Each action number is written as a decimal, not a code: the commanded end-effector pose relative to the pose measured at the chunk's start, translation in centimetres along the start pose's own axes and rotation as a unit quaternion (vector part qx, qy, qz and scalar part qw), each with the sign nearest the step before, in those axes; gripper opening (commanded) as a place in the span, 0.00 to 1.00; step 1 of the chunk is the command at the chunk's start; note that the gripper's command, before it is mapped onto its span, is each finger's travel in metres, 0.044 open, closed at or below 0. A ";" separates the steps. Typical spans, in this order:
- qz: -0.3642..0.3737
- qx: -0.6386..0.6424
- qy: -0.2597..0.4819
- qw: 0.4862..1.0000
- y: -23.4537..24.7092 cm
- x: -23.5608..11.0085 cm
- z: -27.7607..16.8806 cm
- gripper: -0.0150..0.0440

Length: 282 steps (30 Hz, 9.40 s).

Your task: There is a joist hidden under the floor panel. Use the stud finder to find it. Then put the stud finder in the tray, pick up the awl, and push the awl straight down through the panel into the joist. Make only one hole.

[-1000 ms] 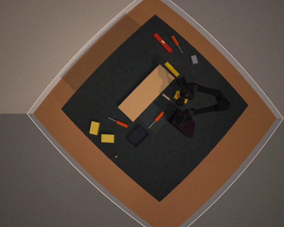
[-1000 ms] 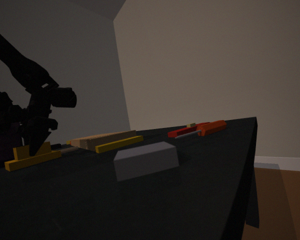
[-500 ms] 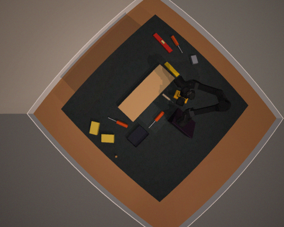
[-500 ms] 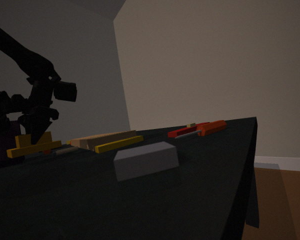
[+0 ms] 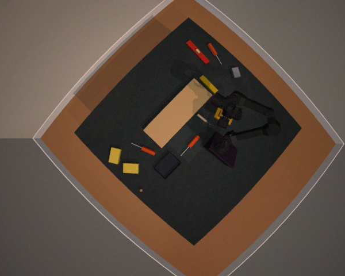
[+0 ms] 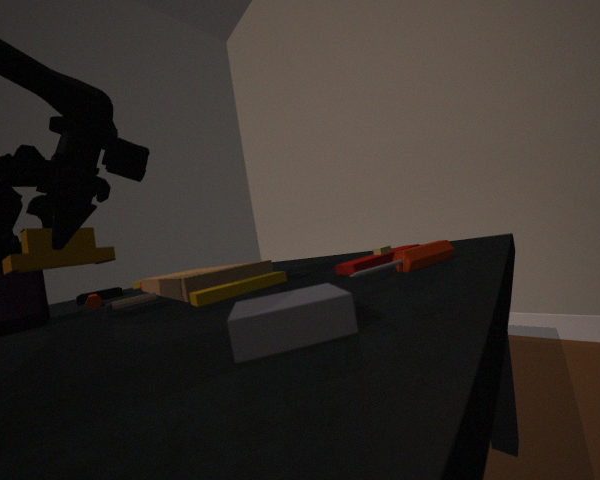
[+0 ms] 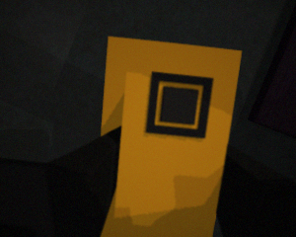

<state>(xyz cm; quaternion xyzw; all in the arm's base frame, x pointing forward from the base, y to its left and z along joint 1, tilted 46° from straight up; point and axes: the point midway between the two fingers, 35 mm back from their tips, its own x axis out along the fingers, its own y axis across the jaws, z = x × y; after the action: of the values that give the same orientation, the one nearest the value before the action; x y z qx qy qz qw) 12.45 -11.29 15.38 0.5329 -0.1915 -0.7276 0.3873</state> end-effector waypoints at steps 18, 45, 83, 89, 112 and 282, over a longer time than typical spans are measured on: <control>0.008 -0.201 0.039 0.979 1.2 -1.9 -2.4 0.25; 0.068 -0.554 0.094 0.825 3.4 -3.8 -8.2 0.25; 0.216 -0.885 0.064 0.407 7.2 -7.0 -16.3 0.25; 0.239 -0.913 0.045 0.327 7.9 -7.6 -17.5 0.25; 0.275 -0.946 -0.004 0.171 9.3 -7.4 -20.4 0.25; 0.274 -0.946 0.001 0.171 -23.3 -4.4 -33.1 0.25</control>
<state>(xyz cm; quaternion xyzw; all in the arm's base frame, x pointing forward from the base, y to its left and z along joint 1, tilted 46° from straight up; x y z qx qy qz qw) 35.07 12.25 -10.94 -0.3258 0.5119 -0.1953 0.7705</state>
